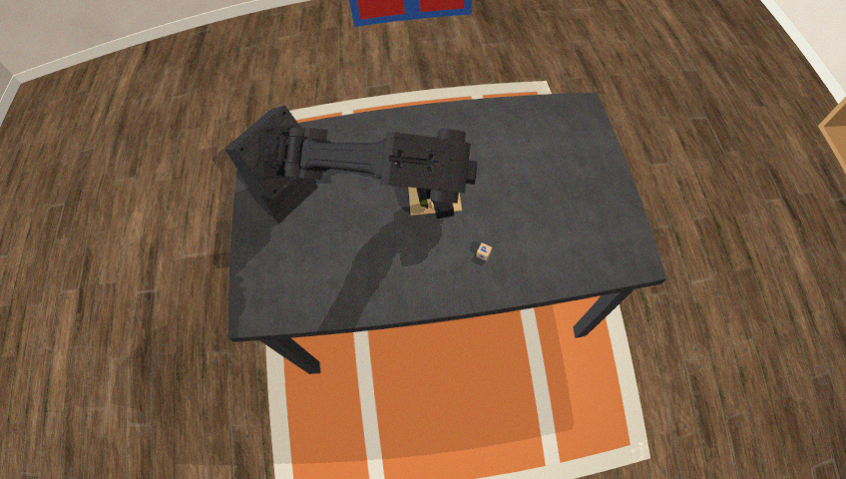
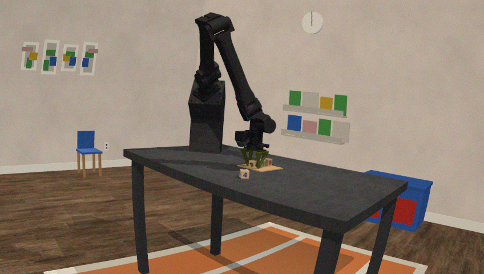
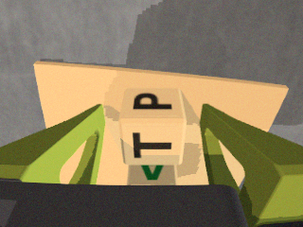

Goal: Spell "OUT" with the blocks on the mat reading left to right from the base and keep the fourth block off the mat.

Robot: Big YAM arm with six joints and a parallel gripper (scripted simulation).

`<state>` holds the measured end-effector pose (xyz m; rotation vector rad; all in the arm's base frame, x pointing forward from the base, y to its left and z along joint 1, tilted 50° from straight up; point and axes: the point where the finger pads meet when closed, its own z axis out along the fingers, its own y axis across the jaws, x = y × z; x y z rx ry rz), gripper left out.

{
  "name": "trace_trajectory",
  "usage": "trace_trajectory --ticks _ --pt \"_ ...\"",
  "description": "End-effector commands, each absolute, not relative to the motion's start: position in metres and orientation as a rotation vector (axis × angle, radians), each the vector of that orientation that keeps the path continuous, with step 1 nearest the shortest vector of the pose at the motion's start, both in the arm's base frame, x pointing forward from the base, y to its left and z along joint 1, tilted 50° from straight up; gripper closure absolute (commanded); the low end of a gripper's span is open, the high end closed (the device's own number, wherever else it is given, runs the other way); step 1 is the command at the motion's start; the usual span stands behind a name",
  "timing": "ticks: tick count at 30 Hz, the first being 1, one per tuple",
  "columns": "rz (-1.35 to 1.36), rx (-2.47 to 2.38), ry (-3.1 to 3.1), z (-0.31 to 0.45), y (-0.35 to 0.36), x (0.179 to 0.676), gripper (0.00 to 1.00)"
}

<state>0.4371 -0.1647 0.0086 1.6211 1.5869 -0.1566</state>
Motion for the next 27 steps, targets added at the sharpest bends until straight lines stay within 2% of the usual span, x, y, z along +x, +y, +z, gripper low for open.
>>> trace_trajectory --ticks 1,27 --pt "-0.163 1.615 1.587 0.006 -0.169 0.439 0.42" --pt "-0.143 1.61 1.589 0.025 -0.146 0.429 0.42"
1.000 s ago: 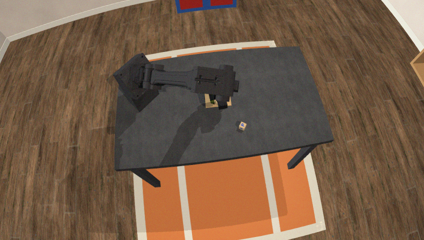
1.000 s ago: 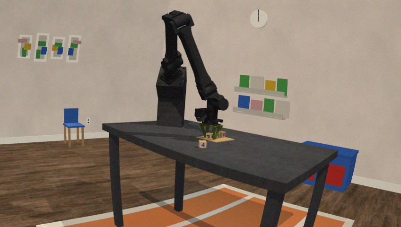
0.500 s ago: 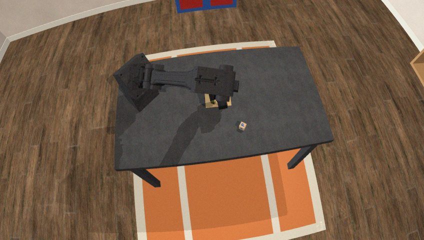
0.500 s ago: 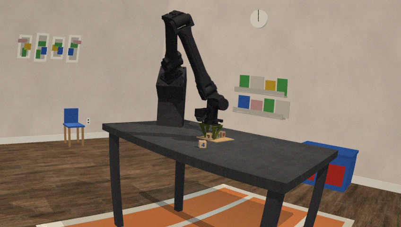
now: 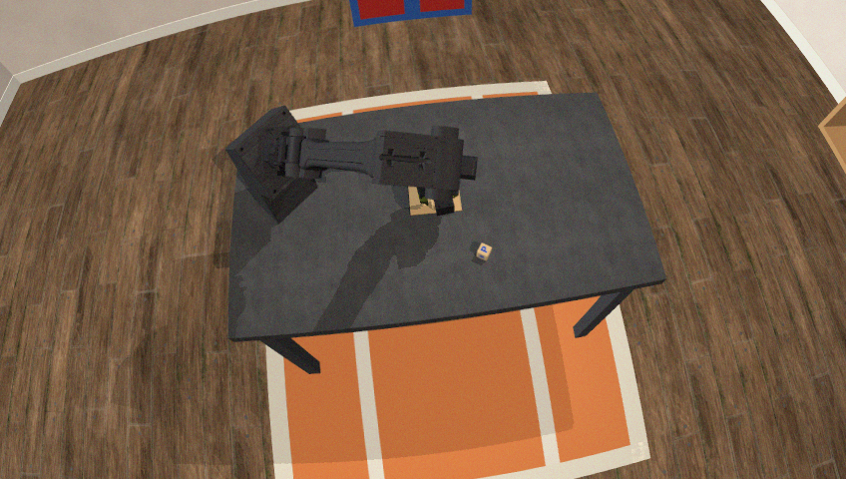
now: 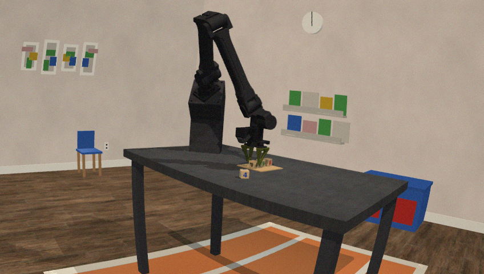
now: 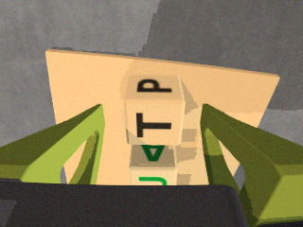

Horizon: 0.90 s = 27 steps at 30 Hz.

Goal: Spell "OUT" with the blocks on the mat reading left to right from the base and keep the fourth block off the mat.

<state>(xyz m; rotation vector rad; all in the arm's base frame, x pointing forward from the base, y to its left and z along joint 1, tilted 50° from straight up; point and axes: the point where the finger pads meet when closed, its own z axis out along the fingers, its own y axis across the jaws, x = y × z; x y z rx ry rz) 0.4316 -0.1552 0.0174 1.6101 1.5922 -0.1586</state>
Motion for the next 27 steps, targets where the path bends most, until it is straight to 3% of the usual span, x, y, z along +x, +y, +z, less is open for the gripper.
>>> trace_trajectory --ticks 1,27 --pt "-0.143 1.61 1.589 0.026 -0.145 0.428 0.42" --pt "-0.139 1.612 1.584 0.043 -0.131 0.418 0.42"
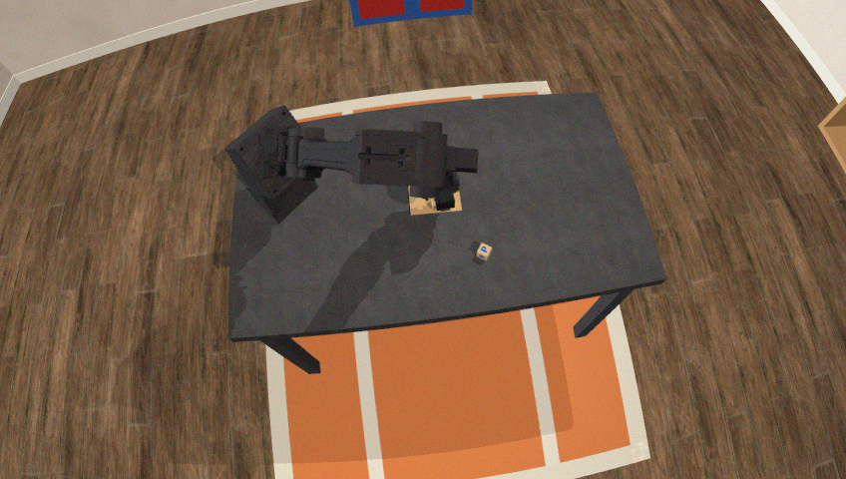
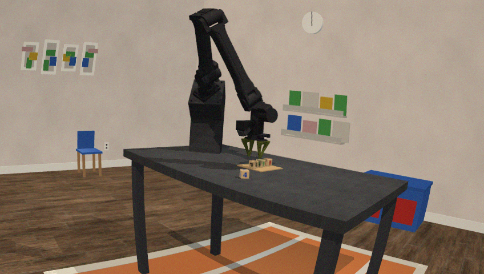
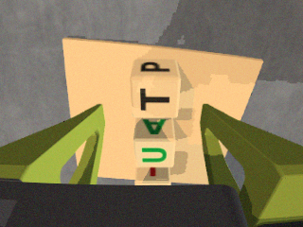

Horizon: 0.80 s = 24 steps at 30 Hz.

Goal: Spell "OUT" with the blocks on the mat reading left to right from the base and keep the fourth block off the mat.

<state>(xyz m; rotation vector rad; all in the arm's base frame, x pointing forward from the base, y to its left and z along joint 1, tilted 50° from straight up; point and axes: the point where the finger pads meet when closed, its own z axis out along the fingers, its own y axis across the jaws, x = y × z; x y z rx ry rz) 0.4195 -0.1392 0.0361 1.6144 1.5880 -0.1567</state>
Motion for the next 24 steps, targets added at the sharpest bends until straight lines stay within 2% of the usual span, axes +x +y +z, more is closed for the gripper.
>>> trace_trajectory --ticks 1,24 --pt "-0.138 1.61 1.585 0.043 -0.13 0.419 0.42" --pt "-0.139 1.61 1.585 0.057 -0.116 0.408 0.42"
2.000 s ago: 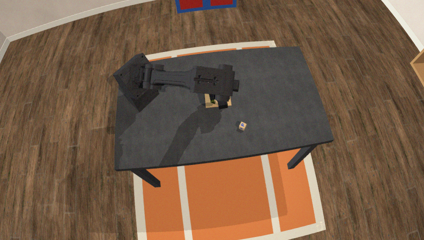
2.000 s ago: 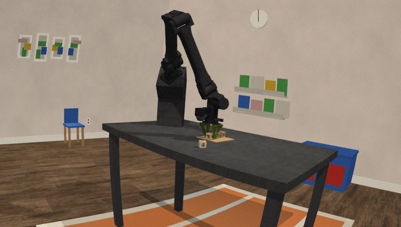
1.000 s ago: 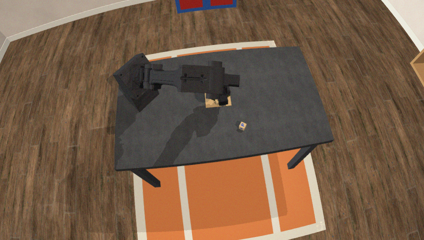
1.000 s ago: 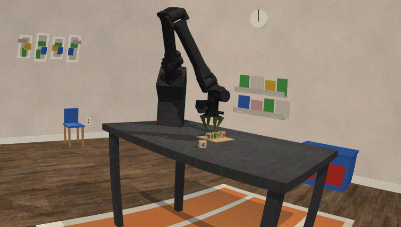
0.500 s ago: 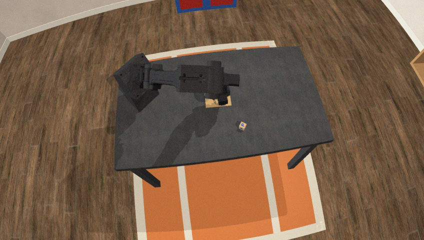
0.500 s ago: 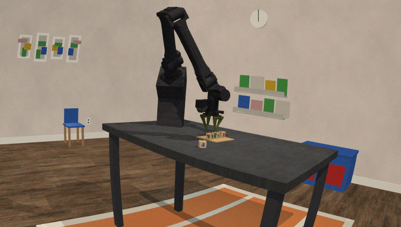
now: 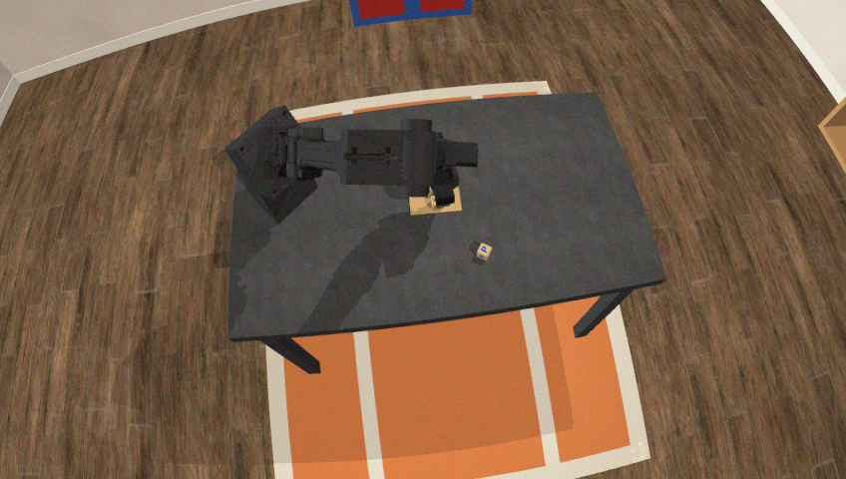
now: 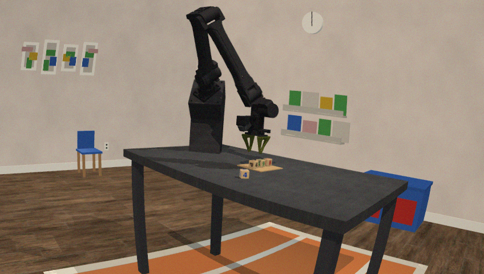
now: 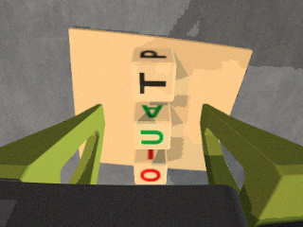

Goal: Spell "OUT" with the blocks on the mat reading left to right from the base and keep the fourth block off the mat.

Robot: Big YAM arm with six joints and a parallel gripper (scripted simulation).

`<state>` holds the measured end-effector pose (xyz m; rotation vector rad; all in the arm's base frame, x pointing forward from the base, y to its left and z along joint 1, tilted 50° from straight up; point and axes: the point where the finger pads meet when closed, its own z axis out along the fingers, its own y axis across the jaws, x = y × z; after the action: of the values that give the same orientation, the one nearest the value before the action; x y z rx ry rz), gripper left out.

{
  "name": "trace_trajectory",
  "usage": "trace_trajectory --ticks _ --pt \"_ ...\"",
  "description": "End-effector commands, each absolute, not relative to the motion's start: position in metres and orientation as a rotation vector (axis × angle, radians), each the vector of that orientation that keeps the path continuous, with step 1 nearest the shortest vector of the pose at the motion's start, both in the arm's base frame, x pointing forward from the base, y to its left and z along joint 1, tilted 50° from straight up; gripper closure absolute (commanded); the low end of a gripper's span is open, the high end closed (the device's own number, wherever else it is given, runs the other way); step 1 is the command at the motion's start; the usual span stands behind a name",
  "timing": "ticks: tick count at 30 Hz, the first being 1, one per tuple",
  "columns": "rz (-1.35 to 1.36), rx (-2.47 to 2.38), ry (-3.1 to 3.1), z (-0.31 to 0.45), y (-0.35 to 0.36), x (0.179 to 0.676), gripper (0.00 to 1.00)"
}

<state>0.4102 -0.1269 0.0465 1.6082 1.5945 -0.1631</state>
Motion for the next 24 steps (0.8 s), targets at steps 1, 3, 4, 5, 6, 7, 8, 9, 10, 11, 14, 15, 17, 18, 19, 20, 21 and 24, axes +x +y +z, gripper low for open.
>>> trace_trajectory --ticks 1,3,4,5,6,7,8,9,10,11,14,15,17,18,19,20,21,24 --pt "-0.139 1.61 1.585 0.059 -0.114 0.407 0.42" --pt "-0.14 1.61 1.585 0.062 -0.111 0.404 0.42" --pt "-0.14 1.61 1.585 0.064 -0.11 0.403 0.42" --pt "-0.14 1.61 1.585 0.064 -0.11 0.403 0.42" --pt "-0.14 1.61 1.585 0.064 -0.11 0.403 0.42" --pt "-0.135 1.61 1.58 0.067 -0.108 0.404 0.42" --pt "-0.136 1.609 1.582 0.068 -0.107 0.402 0.42" --pt "-0.138 1.61 1.583 0.068 -0.106 0.401 0.42" --pt "-0.139 1.61 1.584 0.069 -0.105 0.399 0.42" --pt "-0.139 1.61 1.585 0.07 -0.104 0.399 0.42" --pt "-0.138 1.613 1.581 0.072 -0.104 0.398 0.42" --pt "-0.142 1.62 1.574 0.072 -0.107 0.397 0.42" --pt "-0.156 1.625 1.585 0.066 -0.108 0.396 0.42" --pt "-0.157 1.625 1.586 0.066 -0.108 0.396 0.0" --pt "-0.157 1.625 1.586 0.066 -0.108 0.396 0.0" --pt "-0.157 1.625 1.586 0.066 -0.108 0.396 0.0" --pt "-0.157 1.625 1.586 0.066 -0.108 0.396 0.0" --pt "-0.157 1.625 1.586 0.065 -0.108 0.396 0.0"
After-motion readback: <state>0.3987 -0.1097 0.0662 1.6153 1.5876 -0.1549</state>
